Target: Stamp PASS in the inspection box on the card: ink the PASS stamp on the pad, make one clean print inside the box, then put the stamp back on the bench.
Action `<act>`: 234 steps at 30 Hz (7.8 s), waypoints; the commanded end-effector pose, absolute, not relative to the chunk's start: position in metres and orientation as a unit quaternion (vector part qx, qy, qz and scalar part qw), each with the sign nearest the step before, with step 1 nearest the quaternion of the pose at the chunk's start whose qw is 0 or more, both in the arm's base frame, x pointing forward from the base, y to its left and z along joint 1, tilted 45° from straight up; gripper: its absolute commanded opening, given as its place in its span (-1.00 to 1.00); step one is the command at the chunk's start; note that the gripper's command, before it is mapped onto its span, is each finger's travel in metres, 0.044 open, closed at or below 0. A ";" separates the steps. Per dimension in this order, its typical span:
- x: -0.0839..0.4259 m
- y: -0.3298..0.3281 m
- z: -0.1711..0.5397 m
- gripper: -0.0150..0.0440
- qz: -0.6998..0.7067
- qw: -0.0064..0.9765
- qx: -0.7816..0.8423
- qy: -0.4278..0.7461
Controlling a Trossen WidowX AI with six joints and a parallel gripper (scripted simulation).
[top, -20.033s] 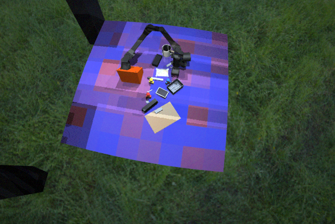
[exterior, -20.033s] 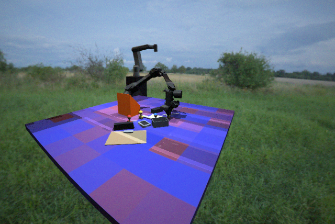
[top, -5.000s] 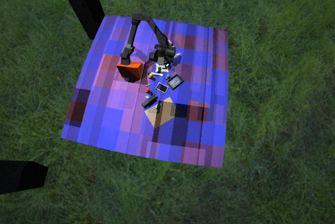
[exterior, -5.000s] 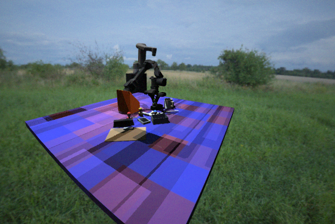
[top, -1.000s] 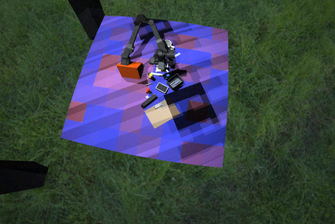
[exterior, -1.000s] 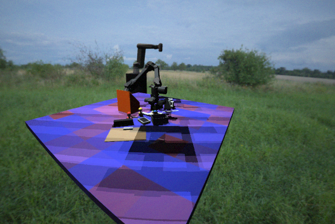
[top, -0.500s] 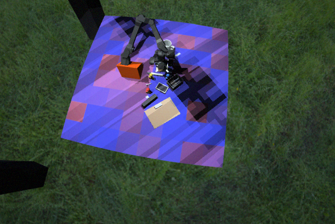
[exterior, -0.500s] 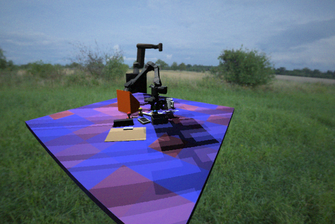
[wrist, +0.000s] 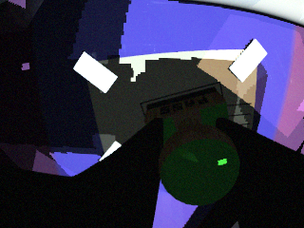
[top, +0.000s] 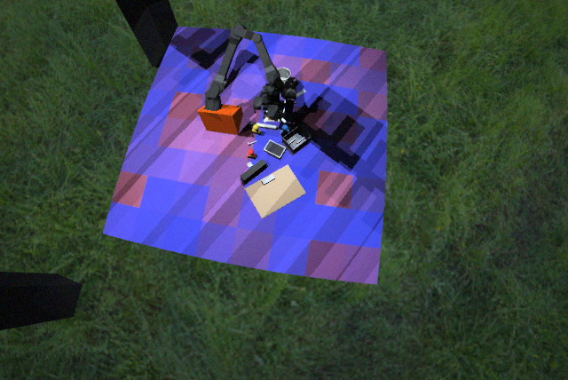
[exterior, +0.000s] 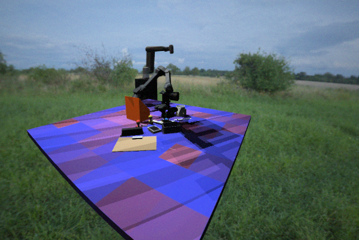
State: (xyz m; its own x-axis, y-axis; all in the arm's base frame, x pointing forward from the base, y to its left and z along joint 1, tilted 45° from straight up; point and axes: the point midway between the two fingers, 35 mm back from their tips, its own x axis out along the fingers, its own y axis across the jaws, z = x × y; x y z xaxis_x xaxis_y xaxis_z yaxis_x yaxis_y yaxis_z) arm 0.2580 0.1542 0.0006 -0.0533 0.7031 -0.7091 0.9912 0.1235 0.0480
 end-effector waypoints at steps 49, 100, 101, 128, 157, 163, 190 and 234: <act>0.258 0.154 0.002 -0.49 -0.237 0.301 0.618 0.687; 0.263 0.110 0.044 -0.49 -0.238 0.302 0.617 0.686; 0.263 0.109 0.046 -0.49 -0.238 0.302 0.617 0.686; 0.333 0.124 0.069 -0.49 -0.235 0.305 0.617 0.686; 0.374 0.154 0.063 -0.49 -0.232 0.307 0.617 0.686; 0.374 0.161 0.056 -0.49 -0.232 0.307 0.617 0.686; 0.370 0.188 0.030 -0.49 -0.231 0.305 0.618 0.687; 0.376 0.103 0.113 0.42 -0.234 0.305 0.618 0.686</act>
State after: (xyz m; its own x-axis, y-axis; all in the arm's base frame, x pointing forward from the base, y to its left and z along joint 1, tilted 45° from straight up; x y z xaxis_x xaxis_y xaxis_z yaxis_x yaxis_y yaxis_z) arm 0.3763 0.1034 0.1131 -0.0504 0.7039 -0.7085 0.9903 0.1270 0.0557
